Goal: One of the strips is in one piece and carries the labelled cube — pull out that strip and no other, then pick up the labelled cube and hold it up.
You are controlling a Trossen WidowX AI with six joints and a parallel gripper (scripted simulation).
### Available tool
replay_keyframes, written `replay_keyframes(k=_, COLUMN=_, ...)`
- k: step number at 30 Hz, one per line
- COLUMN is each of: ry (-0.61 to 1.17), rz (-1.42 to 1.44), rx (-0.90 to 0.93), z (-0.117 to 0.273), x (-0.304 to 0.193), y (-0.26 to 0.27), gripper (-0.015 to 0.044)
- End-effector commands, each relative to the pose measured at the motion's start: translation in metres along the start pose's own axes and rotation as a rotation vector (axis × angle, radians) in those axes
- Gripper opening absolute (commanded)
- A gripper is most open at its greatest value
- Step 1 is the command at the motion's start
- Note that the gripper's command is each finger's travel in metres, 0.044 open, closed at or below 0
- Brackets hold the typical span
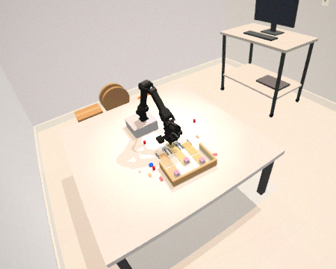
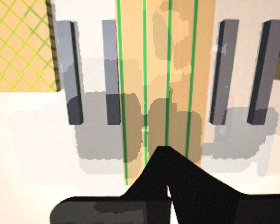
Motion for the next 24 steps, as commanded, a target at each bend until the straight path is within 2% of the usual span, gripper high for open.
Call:
replay_keyframes(k=1, ry=0.027, rz=0.001, rx=-0.003, z=-0.004, x=-0.012, y=-0.001, gripper=0.0000)
replay_keyframes(k=24, ry=0.030, rz=0.001, rx=-0.003, z=-0.004, x=-0.045, y=-0.001, gripper=0.0000)
Point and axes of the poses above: the point midway between the two fingers, 35 mm back from their tips, its own z axis back along the fingers, its own y axis across the jaws, x = y × z, the point moved 9 cm from there along z, back along the fingers, and after that the axes turned 2 degrees about -z, right-handed, at the moved point
